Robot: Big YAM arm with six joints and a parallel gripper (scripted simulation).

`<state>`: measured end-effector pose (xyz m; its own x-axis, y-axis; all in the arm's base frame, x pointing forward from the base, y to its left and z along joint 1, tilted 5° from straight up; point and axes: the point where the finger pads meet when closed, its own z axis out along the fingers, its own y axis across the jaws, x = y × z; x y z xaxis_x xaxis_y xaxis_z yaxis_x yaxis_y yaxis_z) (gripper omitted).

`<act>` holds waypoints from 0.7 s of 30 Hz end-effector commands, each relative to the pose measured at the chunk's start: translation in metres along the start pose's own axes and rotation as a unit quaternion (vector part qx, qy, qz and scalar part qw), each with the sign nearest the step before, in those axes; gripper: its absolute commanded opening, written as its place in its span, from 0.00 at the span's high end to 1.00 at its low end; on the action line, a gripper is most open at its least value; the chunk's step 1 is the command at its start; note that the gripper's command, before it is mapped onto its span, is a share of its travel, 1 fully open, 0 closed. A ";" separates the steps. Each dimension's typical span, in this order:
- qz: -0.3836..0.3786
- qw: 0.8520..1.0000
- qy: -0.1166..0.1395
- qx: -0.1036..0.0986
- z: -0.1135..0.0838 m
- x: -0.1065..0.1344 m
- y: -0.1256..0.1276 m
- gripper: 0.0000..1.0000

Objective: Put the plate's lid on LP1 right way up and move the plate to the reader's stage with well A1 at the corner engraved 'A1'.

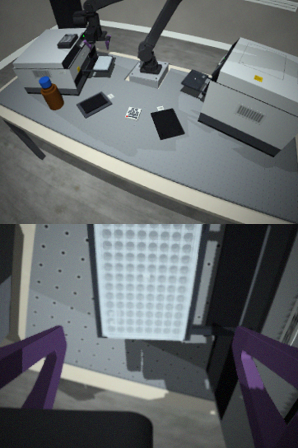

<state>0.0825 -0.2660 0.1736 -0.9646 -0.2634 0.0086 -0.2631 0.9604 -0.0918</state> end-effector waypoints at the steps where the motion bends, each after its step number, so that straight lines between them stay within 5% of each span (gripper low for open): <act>1: -0.010 1.000 -0.003 0.001 0.002 -0.005 -0.010 0.00; 21: 0.014 1.000 -0.005 0.026 -0.011 -0.008 -0.016 0.00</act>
<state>0.0866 -0.2671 0.1714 -0.9679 -0.2514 0.0064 -0.2510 0.9637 -0.0909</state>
